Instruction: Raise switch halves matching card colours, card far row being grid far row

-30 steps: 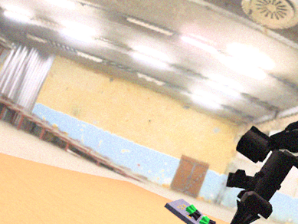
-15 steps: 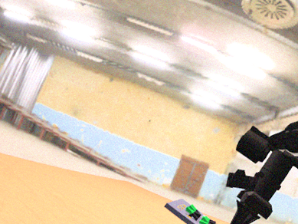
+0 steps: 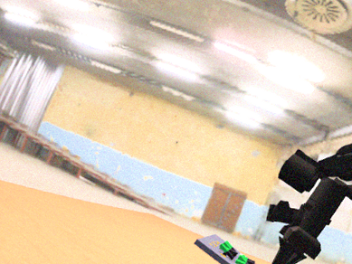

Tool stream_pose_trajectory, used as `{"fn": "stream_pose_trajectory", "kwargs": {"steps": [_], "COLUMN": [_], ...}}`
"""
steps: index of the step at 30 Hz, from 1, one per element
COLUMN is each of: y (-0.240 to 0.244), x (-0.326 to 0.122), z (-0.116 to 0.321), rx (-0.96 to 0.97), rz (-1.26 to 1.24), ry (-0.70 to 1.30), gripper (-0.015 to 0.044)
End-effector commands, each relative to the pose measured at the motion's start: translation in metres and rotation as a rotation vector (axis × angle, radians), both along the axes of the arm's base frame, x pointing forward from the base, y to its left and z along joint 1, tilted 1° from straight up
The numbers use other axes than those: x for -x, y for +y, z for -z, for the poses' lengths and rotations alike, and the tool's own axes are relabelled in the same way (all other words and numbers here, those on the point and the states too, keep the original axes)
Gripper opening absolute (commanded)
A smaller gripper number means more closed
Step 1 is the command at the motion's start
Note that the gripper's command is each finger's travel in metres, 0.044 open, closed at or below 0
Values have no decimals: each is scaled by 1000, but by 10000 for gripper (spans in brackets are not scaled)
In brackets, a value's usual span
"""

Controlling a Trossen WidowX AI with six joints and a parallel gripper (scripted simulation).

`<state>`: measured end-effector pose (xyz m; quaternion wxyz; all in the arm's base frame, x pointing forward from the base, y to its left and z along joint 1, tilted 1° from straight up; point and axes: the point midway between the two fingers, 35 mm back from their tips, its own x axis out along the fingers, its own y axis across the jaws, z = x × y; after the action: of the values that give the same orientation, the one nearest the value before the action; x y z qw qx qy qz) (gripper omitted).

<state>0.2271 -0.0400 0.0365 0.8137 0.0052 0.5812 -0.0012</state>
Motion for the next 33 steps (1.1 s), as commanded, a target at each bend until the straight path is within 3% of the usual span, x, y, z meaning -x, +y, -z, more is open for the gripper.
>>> {"fn": "stream_pose_trajectory", "kwargs": {"steps": [1, 26, 33], "y": [0, 0, 0], "x": [0, -1, 17], "z": [1, 4, -58], "rx": [-2, -2, -2], "rz": [3, 3, 3], "ry": [-1, -1, 26], "gripper": [0, 0, 0]}}
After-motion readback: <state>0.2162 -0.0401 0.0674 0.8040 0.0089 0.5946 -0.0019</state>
